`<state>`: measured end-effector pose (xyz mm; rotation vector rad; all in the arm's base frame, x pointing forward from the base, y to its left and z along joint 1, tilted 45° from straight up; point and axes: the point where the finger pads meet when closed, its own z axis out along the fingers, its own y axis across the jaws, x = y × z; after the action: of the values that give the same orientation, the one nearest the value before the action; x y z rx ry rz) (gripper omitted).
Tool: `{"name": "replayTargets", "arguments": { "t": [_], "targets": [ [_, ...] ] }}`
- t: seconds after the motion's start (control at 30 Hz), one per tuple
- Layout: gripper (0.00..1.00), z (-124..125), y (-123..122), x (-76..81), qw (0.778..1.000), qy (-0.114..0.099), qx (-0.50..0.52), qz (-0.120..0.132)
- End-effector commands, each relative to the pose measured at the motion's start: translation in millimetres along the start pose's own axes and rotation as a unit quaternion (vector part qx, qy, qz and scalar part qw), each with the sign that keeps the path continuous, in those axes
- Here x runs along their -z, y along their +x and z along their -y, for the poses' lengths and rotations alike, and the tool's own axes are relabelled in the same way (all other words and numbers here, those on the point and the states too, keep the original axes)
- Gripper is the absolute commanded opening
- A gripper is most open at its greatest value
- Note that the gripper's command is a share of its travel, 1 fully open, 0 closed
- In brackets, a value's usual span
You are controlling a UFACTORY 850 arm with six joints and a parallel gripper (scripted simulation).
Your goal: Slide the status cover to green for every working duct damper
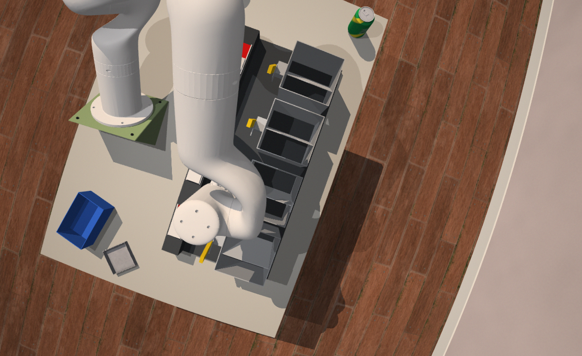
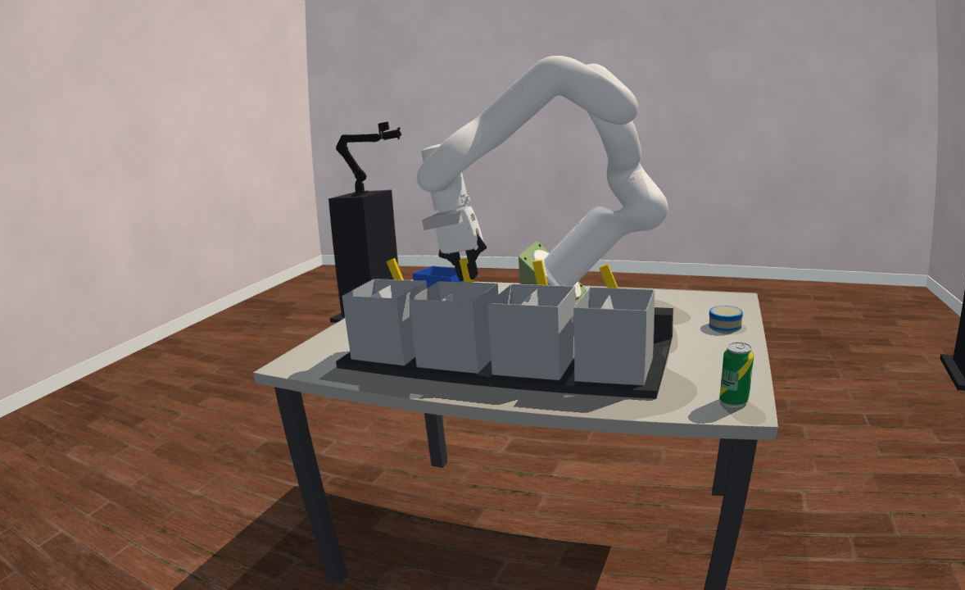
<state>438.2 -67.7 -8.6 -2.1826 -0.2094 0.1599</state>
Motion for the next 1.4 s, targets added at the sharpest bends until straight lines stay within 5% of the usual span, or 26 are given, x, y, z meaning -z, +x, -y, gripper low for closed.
{"name": "replayTargets", "arguments": {
  "t": [0.0,0.93,1.37],
  "targets": [
    [0.19,-1.5,0.6,1.0,1.0,0.005,0.0,-0.001],
    [0.19,-15.6,0.6,-0.2,0.997,0.076,0.0,-0.001],
    [0.19,-26.5,0.6,-2.5,0.991,0.132,0.0,-0.001]
  ]
}}
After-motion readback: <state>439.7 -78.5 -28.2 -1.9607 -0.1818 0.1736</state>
